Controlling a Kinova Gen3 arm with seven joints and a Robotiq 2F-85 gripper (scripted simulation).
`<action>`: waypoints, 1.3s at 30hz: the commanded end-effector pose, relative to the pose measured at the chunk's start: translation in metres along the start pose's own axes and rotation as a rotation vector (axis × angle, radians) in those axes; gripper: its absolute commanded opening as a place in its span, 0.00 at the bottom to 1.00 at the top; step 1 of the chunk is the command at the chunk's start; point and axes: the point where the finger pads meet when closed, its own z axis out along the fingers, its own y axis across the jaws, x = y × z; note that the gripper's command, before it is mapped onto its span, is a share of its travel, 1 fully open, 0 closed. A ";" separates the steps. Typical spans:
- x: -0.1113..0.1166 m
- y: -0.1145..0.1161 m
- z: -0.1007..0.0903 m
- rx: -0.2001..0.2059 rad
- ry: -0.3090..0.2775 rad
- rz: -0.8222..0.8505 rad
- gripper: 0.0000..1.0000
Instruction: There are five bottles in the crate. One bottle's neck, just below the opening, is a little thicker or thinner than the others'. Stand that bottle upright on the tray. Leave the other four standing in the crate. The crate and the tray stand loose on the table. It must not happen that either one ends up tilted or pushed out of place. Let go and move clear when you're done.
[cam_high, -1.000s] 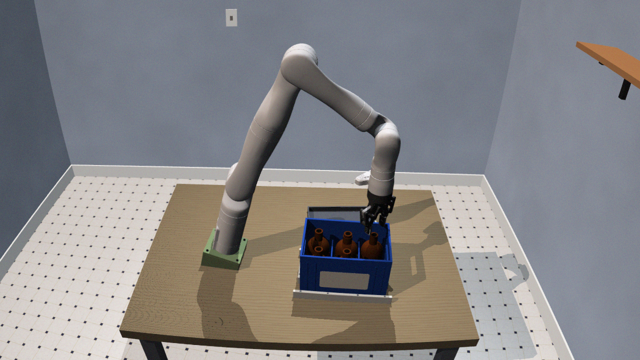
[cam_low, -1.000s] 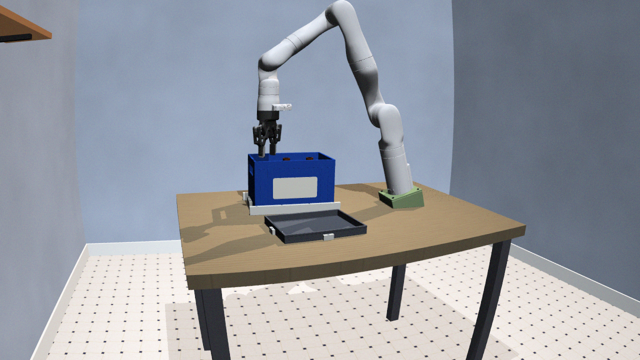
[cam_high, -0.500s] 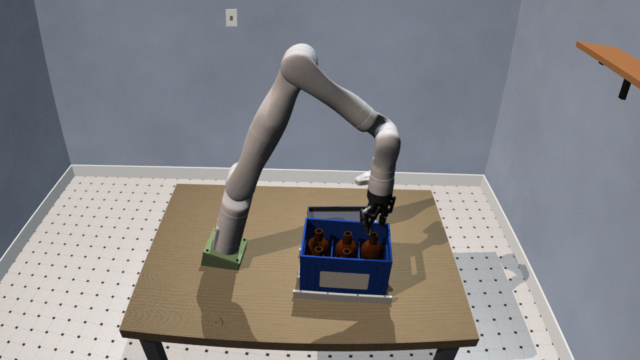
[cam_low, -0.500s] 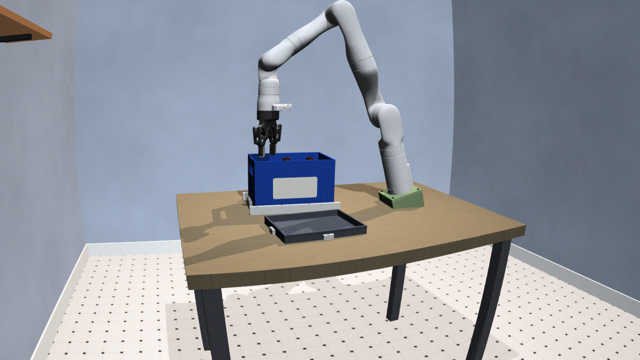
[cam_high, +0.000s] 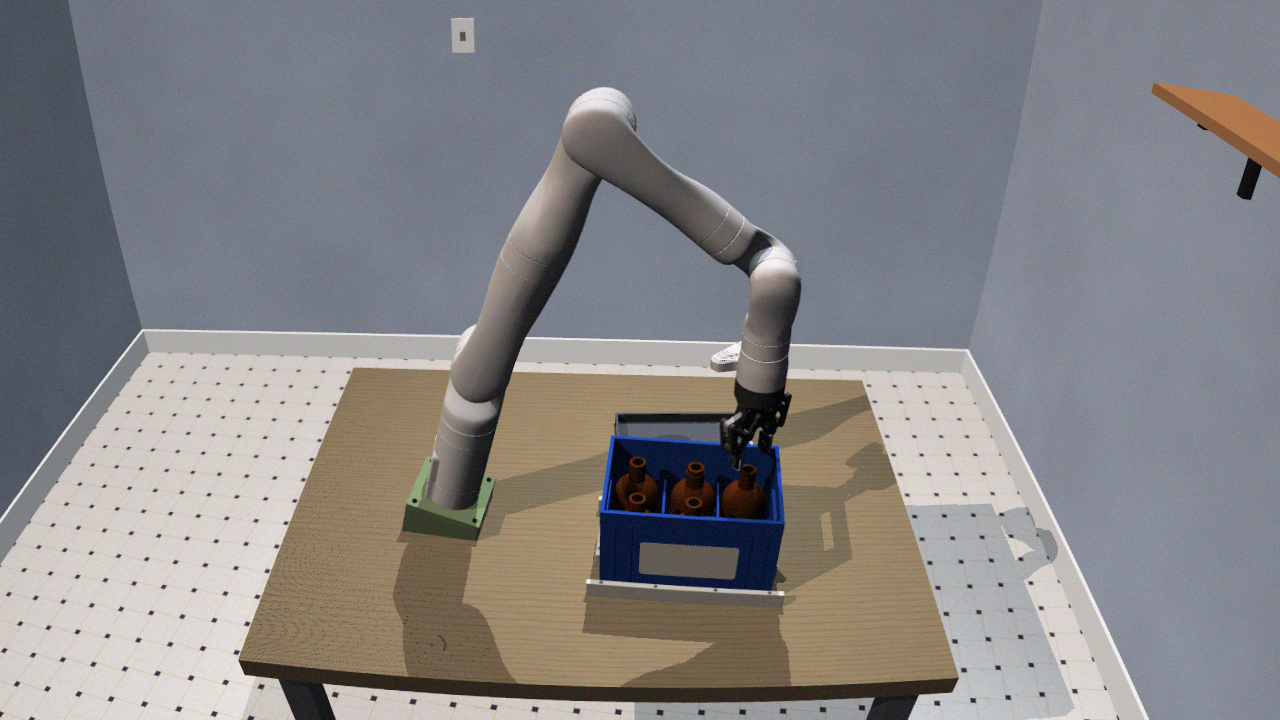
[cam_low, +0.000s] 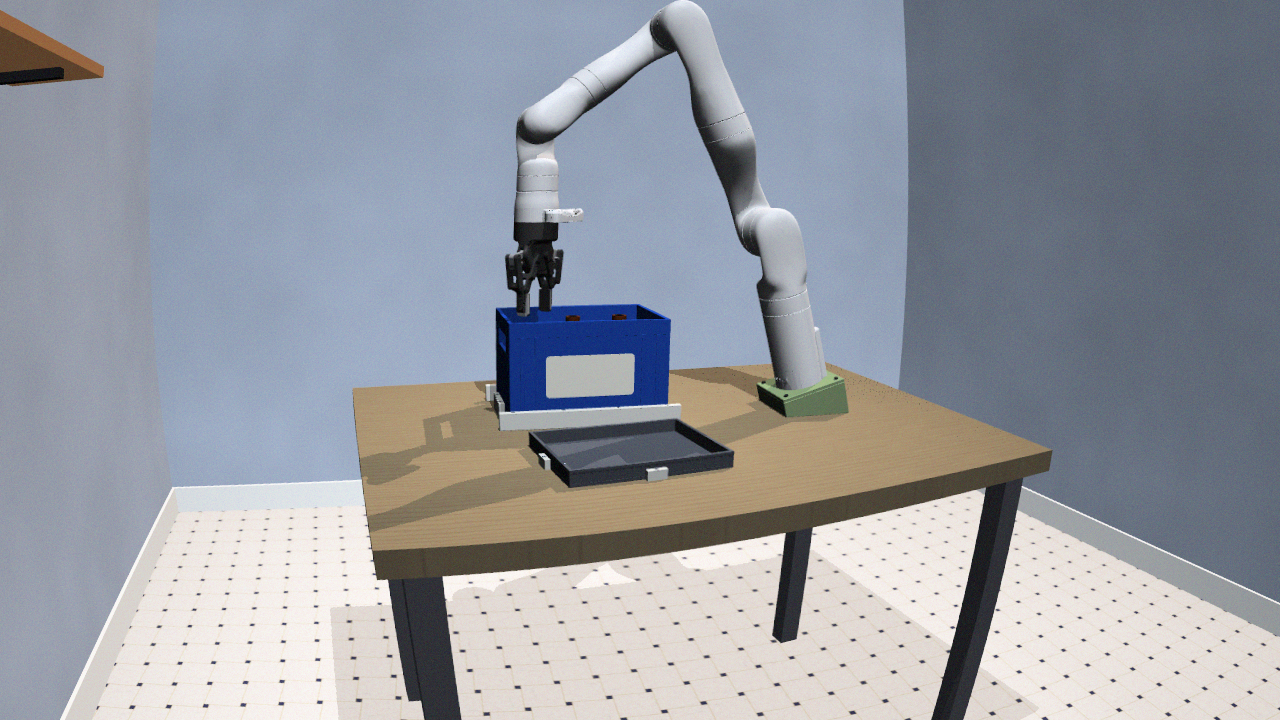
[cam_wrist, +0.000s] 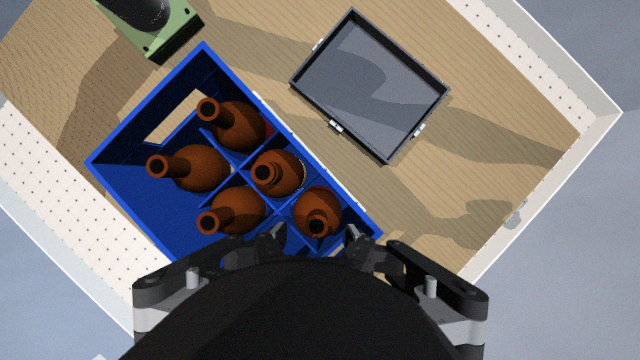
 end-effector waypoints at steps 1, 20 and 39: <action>0.000 0.000 0.001 0.000 0.000 0.000 0.64; 0.000 0.000 0.018 0.000 0.000 0.000 0.64; 0.000 0.000 0.037 0.000 0.000 0.000 0.64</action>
